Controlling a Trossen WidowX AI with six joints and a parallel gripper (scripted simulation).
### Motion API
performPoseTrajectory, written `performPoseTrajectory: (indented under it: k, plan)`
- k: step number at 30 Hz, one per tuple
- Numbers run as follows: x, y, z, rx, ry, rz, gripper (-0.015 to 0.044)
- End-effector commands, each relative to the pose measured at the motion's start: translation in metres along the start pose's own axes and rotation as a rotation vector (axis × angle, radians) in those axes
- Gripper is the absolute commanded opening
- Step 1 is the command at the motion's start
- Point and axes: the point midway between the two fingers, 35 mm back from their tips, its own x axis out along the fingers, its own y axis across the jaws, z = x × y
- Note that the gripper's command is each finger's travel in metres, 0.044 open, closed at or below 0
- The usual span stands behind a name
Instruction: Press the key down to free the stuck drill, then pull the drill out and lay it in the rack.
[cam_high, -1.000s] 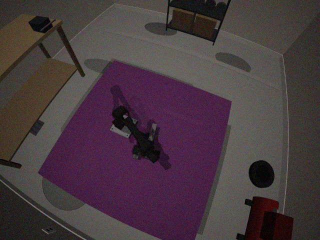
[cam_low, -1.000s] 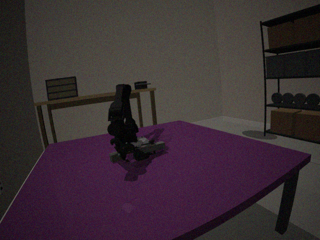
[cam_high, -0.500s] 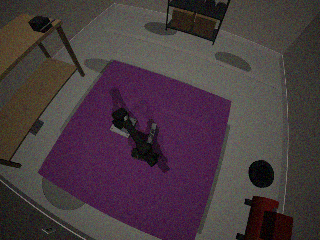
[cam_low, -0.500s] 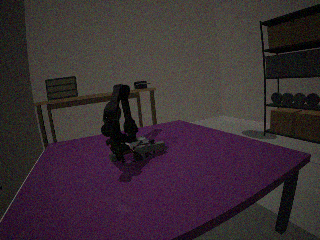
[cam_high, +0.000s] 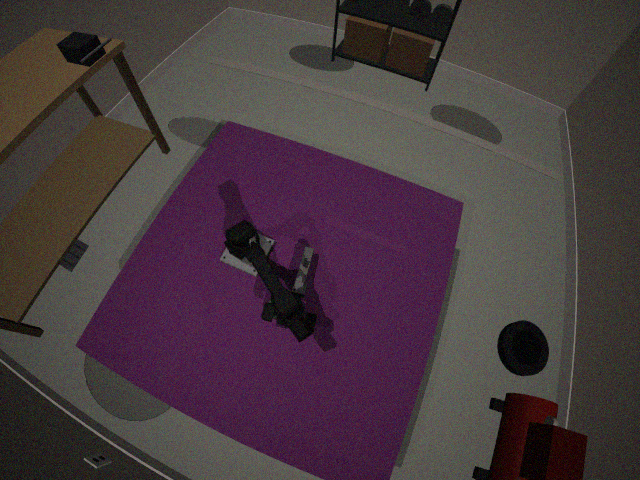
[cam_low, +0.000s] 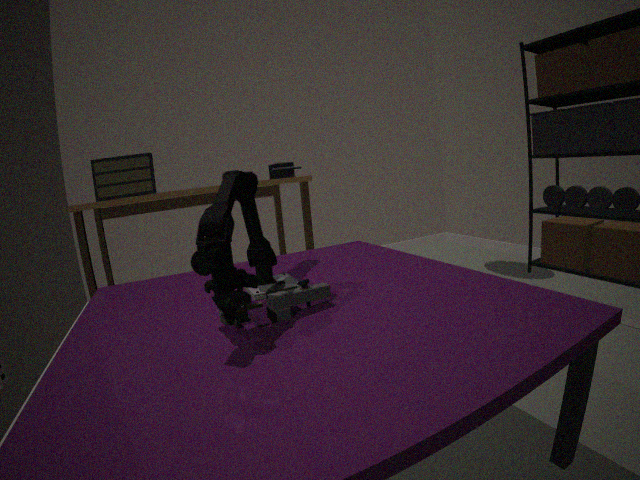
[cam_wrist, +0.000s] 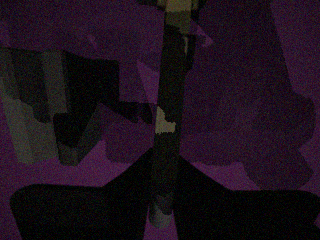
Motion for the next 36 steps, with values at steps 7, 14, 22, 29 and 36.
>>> performPoseTrajectory:
  k: [7,14,22,29,36]
  plan:
    - [-0.005,0.001,-0.007,-0.001,-0.006,0.006,0.0]
    - [-0.008,0.001,-0.006,-0.001,-0.006,0.006,0.0]
    - [-0.011,0.001,-0.006,-0.001,-0.006,0.006,0.0]
    - [-0.014,0.001,-0.006,-0.001,-0.006,0.006,0.0]
    - [-0.016,0.001,-0.006,-0.001,-0.006,0.006,0.0]
